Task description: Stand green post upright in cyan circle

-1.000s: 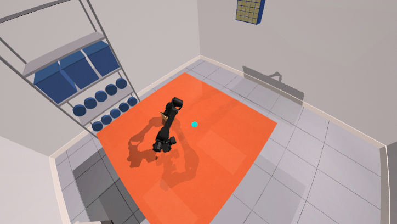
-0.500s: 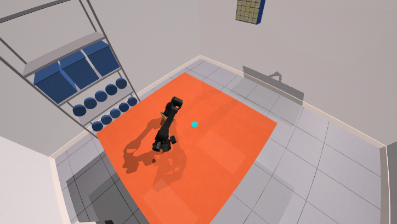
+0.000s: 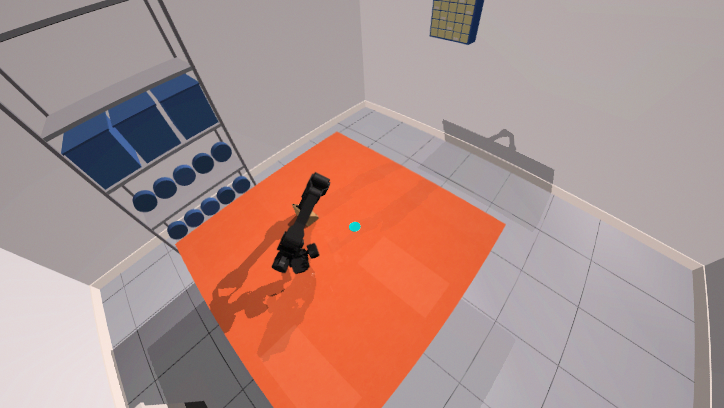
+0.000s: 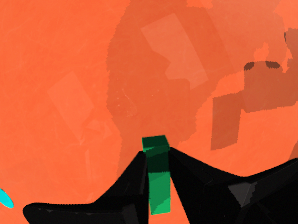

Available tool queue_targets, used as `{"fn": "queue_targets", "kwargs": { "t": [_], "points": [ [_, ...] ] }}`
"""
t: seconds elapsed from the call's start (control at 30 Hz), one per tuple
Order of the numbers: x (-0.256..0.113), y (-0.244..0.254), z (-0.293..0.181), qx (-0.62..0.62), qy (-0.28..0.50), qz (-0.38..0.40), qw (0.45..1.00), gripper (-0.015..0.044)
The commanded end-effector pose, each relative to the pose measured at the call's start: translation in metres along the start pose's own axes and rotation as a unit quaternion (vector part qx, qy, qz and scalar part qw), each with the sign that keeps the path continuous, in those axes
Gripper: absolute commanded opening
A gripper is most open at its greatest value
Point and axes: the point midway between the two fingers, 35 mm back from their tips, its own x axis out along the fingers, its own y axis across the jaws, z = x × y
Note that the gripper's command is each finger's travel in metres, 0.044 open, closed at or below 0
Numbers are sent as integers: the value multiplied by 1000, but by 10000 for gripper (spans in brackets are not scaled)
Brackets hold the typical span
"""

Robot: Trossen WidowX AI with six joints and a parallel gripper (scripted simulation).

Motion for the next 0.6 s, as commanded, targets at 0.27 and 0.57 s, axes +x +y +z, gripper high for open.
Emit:
{"fn": "queue_targets", "kwargs": {
  "t": [0.27, 0.57],
  "points": [
    [-41, 0, 0, -4, -4, -6, 1000, 23],
    [-65, 1, -4, -4, -3, -6, 1000, 23]
  ]
}}
